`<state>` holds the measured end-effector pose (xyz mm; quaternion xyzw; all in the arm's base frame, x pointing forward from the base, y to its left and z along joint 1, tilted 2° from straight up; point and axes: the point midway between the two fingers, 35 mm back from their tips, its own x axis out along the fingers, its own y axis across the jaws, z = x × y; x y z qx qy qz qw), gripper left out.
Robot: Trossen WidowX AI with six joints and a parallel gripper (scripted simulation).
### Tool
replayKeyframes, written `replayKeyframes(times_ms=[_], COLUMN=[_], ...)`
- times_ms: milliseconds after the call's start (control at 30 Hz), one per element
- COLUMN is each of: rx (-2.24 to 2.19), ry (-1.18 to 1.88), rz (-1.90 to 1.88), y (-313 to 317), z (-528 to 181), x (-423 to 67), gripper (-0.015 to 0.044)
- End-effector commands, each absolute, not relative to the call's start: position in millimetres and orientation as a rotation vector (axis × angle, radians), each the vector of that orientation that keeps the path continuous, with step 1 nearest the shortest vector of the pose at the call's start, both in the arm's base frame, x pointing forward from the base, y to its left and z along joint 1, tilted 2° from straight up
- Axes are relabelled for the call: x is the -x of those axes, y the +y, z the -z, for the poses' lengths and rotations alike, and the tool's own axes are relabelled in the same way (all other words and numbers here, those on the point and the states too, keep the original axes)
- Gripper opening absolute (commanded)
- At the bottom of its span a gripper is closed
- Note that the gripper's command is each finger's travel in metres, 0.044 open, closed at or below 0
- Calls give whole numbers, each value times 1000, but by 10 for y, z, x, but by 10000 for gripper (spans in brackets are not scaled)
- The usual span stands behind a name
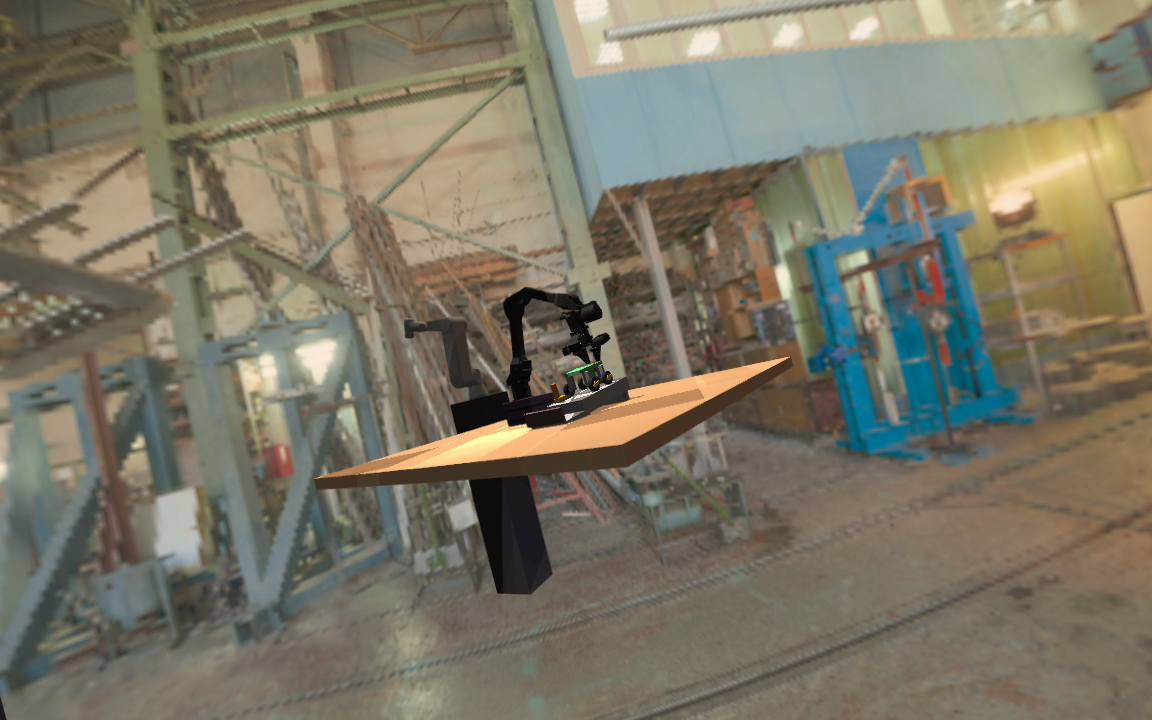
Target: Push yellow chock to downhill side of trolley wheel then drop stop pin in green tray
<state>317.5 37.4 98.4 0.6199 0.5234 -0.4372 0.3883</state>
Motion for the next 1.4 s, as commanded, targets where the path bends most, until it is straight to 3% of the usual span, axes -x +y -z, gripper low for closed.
replayKeyframes(times_ms=[0,567,700,1033,1367], rx=[-1580,-1581,-1577,-1577,-1580], ry=[1336,1337,1334,1334,1337], rz=[1119,1118,1113,1113,1119], y=[400,473,456,456,442], z=[-916,-713,-745,-747,-834], x=[-3171,-3172,-3181,-3181,-3164], gripper=[190,190,85,0,0])
